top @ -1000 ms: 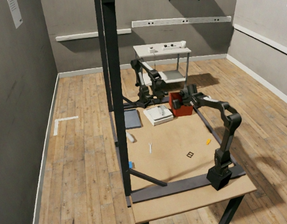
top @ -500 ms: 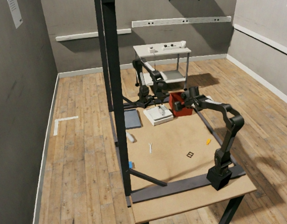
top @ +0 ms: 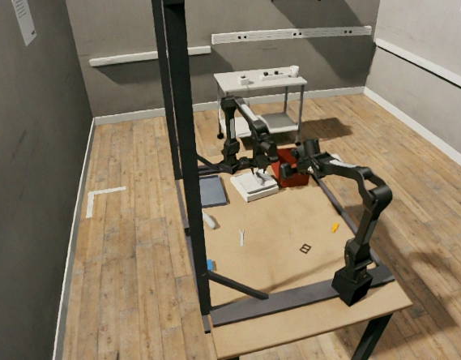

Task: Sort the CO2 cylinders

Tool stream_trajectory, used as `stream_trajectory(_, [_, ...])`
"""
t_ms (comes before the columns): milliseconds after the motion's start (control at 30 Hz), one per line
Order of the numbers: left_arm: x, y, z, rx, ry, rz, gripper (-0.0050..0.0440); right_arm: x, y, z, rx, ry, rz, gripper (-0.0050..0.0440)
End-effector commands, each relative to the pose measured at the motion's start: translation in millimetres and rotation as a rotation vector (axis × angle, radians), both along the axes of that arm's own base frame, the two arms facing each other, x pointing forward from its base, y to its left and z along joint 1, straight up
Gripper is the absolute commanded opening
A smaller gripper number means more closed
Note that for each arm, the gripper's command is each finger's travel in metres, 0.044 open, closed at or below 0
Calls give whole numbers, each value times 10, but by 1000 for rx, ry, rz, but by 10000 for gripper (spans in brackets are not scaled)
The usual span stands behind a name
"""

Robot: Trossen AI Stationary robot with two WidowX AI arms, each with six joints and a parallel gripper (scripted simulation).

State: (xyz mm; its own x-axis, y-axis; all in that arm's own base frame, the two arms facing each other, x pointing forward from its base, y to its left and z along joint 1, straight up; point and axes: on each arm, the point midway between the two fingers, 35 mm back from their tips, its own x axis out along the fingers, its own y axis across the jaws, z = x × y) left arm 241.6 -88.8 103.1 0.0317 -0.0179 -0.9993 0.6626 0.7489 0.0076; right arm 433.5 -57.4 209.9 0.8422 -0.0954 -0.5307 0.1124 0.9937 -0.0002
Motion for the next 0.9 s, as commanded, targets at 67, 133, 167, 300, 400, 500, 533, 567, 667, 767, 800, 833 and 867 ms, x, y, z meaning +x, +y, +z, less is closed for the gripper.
stream_trajectory(67, [74, -30, 49, 5, -2, -10, 251, -4, -4, 130, -4, -31, 1, 440])
stream_trajectory(133, [106, -9, 41, 3, -4, -7, 251, -4, -4, 130, -4, -31, 1, 440])
stream_trajectory(167, [106, -9, 41, 3, -4, -7, 251, -4, -4, 130, -4, -31, 1, 440])
stream_trajectory(300, [107, 0, 27, 5, -1, -6, 251, -4, -4, 130, -4, -31, 1, 440])
stream_trajectory(400, [63, 19, -50, 11, 19, -6, 251, -4, -4, 130, -4, -31, 1, 440])
stream_trajectory(500, [62, 17, -94, 11, 19, -6, 251, -4, -4, 130, -4, -31, 1, 440])
stream_trajectory(533, [62, 16, -109, 11, 19, -6, 251, -4, -4, 130, -4, -31, 1, 440])
stream_trajectory(567, [62, 16, -124, 11, 19, -6, 251, -4, -4, 130, -4, -31, 1, 440])
stream_trajectory(667, [62, 16, -168, 11, 19, -6, 251, -4, -4, 130, -4, -31, 1, 440])
stream_trajectory(767, [62, 16, -183, 11, 19, -6, 251, -4, -4, 130, -4, -31, 1, 440])
stream_trajectory(800, [62, 16, -197, 11, 19, -6, 251, -4, -4, 130, -4, -31, 1, 440])
stream_trajectory(833, [62, 16, -212, 11, 19, -6, 251, -4, -4, 130, -4, -31, 1, 440])
stream_trajectory(867, [62, 16, -227, 11, 19, -6, 251, -4, -4, 130, -4, -31, 1, 440])
